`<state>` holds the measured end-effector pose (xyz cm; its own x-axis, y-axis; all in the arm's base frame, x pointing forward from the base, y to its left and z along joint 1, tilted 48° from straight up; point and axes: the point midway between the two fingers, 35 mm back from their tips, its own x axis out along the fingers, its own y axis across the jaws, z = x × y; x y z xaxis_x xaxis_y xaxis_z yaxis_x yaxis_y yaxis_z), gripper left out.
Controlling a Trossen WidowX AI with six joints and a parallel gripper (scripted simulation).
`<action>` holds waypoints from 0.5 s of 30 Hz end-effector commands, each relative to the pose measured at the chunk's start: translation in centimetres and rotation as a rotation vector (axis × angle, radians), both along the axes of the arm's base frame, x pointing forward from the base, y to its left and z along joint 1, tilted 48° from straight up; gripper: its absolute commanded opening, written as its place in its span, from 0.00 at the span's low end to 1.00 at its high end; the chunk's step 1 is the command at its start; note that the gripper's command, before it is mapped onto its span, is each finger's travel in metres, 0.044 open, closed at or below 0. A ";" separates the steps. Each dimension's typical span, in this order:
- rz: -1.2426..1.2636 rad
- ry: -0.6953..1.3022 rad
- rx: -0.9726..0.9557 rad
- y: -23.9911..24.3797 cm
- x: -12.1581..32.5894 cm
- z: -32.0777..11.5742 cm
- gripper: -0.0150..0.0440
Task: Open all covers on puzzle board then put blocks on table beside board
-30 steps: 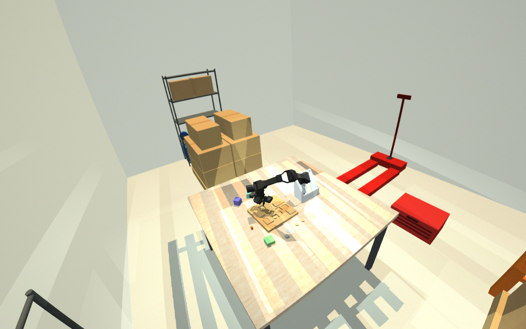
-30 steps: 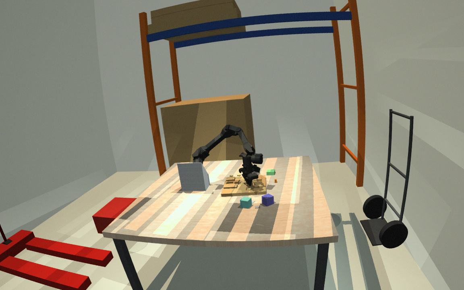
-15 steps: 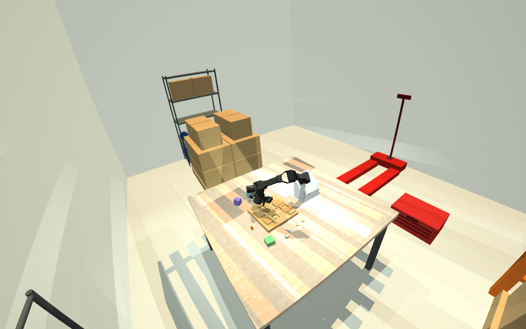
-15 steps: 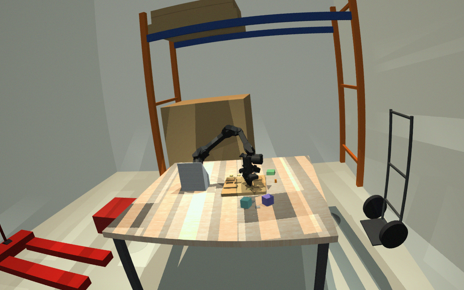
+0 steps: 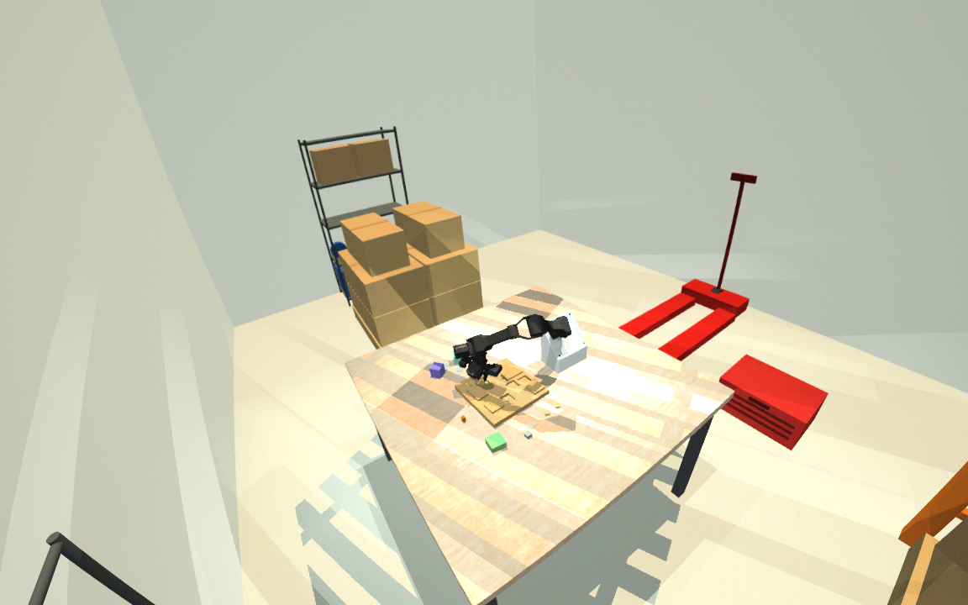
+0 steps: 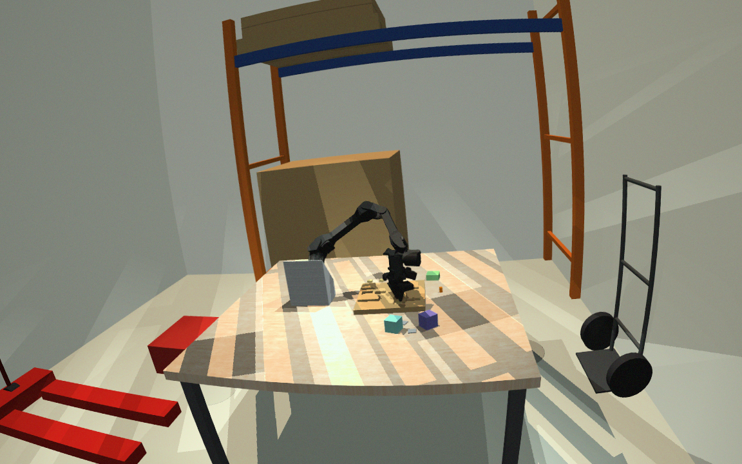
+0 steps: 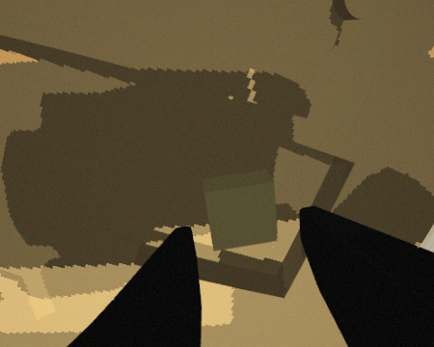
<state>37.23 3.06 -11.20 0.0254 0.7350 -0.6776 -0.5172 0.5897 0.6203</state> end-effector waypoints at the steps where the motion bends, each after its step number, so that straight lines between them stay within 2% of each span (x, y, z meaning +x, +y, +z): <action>1: -0.004 0.001 0.005 0.3 0.0 -0.2 0.50; 15: -0.004 0.001 0.006 0.9 0.0 -0.8 0.50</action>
<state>37.23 3.70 -11.80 0.0253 0.7354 -0.6772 -0.5165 0.5896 0.6210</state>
